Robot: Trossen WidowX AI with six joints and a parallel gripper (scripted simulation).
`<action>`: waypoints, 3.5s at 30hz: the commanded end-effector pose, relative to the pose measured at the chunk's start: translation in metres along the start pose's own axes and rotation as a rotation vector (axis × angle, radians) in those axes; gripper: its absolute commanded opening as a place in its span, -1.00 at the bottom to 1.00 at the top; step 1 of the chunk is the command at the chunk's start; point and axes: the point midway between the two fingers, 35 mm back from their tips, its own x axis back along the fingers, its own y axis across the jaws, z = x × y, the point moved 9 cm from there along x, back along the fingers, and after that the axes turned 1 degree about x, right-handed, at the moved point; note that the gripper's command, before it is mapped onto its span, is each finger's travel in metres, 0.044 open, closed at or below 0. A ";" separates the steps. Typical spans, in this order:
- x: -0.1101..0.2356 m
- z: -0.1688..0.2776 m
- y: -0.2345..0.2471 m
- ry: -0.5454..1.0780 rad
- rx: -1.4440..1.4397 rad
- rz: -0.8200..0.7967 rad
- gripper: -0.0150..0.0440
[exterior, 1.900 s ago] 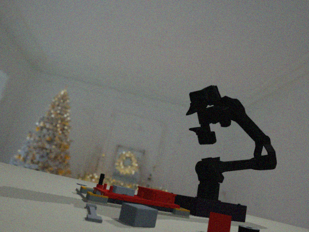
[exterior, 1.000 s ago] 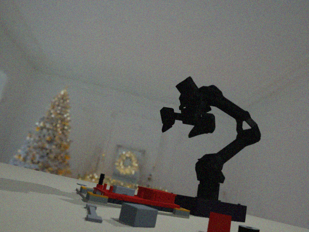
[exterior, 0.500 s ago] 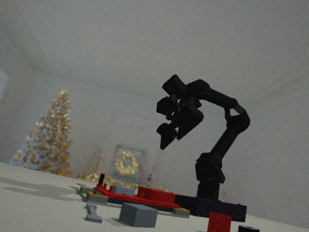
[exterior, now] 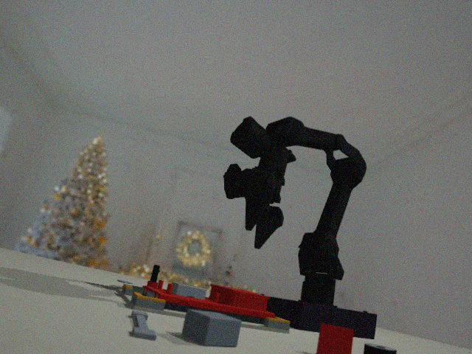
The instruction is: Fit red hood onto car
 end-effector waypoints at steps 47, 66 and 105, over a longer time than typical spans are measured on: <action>-0.065 -0.002 0.036 -0.072 -0.811 0.216 1.00; -0.082 -0.002 0.032 -0.072 -0.811 0.216 1.00; -0.106 -0.002 0.027 -0.072 -0.811 0.216 1.00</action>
